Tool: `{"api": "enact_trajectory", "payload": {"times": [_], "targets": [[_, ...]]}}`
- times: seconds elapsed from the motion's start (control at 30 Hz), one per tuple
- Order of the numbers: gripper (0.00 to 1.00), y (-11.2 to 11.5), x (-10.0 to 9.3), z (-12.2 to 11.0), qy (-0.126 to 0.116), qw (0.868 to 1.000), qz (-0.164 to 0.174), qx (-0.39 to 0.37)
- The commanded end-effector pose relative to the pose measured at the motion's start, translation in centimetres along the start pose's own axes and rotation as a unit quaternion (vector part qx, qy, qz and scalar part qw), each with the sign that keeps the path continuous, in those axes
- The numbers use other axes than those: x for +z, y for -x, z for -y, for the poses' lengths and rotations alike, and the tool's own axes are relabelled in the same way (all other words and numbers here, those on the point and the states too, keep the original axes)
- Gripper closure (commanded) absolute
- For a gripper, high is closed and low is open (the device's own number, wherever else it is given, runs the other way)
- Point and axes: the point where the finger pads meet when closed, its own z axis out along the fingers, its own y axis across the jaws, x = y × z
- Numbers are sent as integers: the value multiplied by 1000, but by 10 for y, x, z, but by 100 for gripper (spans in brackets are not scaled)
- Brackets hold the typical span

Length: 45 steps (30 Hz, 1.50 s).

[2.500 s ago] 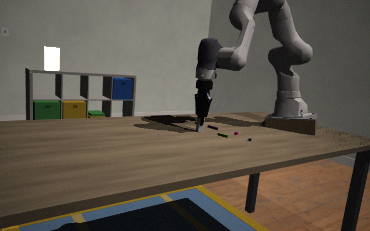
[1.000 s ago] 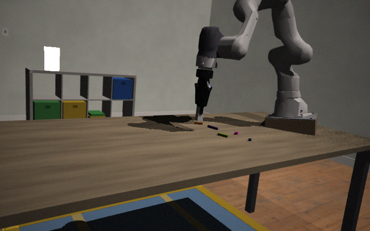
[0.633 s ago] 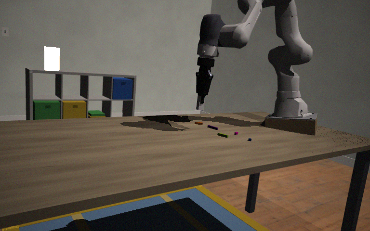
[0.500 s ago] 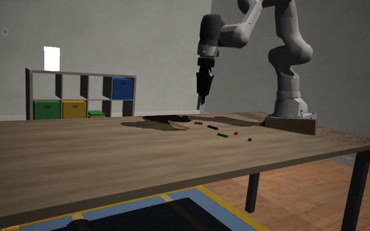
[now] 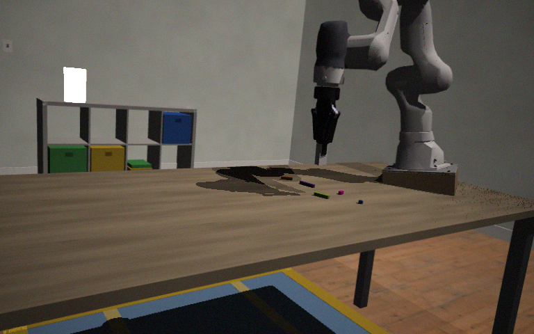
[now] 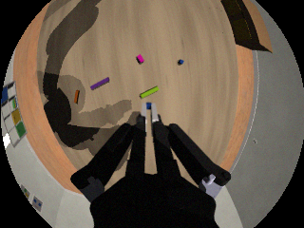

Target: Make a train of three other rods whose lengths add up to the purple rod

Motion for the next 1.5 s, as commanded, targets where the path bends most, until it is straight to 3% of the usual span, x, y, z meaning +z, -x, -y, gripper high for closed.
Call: {"api": "enact_trajectory", "payload": {"times": [0.0, 0.63, 1.17, 1.47], "targets": [[97, -9, -2, -15, -5, 997, 10, 82], [97, -81, 2, -76, -8, 988, 12, 155], [97, -82, 3, -77, -8, 988, 12, 156], [97, -82, 26, -77, -8, 988, 12, 156]]}}
